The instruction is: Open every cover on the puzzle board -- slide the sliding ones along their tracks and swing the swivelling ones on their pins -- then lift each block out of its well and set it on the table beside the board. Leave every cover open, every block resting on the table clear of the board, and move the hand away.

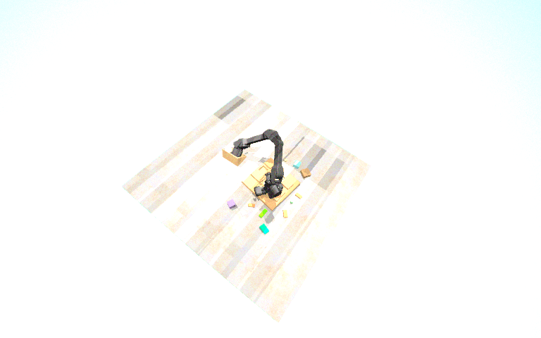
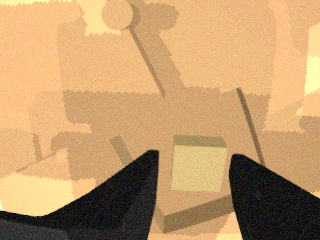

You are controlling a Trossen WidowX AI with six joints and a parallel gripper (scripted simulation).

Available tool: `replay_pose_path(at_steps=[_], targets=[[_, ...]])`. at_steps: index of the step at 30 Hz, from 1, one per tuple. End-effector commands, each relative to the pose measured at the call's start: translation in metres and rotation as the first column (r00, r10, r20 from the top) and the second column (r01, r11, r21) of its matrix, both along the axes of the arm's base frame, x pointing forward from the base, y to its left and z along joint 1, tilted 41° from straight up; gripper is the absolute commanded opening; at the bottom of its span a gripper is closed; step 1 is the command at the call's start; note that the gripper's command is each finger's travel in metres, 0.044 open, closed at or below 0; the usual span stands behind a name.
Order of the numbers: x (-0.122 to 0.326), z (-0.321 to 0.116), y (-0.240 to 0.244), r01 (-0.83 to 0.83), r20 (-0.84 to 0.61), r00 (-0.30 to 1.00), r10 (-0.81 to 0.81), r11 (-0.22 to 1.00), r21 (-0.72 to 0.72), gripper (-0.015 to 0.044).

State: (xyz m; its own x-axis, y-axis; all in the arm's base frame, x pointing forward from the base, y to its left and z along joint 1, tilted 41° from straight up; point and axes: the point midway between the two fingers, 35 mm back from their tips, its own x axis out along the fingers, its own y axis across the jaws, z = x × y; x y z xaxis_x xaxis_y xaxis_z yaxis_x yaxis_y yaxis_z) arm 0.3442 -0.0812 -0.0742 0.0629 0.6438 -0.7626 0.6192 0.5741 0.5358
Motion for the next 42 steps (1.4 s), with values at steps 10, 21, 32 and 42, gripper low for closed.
replay_pose_path(at_steps=[10, 21, 32, 42], targets=[[0.000, 0.000, 0.000, 0.000, 0.001, 1.000, 0.000, 1.000, 0.000, 0.0080], [0.000, 0.007, -0.007, 0.001, 0.000, 1.000, -0.001, 1.000, 0.000, 0.0080], [-0.001, 0.018, -0.016, 0.002, -0.002, 1.000, -0.002, 1.000, 0.001, 0.0080], [-0.003, 0.027, -0.025, 0.003, -0.003, 1.000, -0.003, 1.000, 0.002, 0.0080]])
